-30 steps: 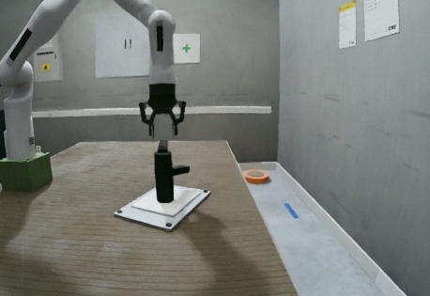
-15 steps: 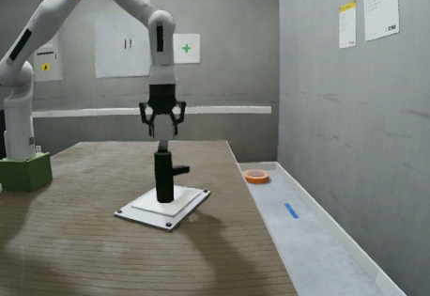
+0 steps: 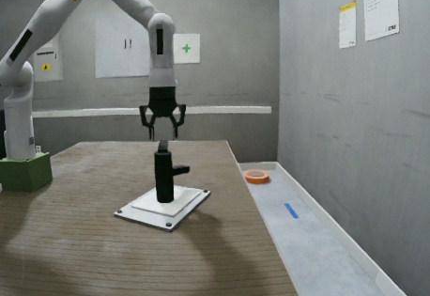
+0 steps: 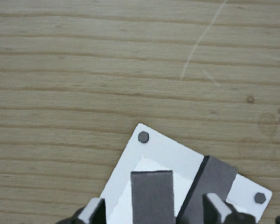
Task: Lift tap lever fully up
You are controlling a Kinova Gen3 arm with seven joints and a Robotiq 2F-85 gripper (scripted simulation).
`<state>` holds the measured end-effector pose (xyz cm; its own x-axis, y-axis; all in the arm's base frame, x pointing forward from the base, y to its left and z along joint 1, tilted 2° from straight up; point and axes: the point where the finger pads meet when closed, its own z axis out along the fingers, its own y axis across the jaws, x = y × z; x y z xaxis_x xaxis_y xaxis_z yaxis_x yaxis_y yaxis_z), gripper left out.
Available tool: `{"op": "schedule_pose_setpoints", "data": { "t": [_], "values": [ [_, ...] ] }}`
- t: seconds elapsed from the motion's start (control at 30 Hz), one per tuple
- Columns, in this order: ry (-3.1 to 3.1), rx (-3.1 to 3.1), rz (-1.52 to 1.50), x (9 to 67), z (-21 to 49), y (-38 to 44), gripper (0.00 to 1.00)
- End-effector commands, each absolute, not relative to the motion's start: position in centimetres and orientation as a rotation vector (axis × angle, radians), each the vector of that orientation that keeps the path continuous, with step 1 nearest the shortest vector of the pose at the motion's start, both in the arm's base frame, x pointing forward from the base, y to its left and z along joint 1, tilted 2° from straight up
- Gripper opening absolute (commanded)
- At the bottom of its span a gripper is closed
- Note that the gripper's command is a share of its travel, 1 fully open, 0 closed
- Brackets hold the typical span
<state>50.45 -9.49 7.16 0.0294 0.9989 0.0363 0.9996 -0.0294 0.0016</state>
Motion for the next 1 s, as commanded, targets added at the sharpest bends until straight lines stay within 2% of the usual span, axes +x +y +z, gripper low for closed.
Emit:
{"op": "schedule_pose_setpoints", "data": {
  "t": [0.0,0.97],
  "values": [
    [-2.171,-2.236,-0.042,50.5,6.9,-9.5,0.66],
    [-2.171,-2.236,-0.042,50.5,4.6,-9.4,0.66]
  ]
}}
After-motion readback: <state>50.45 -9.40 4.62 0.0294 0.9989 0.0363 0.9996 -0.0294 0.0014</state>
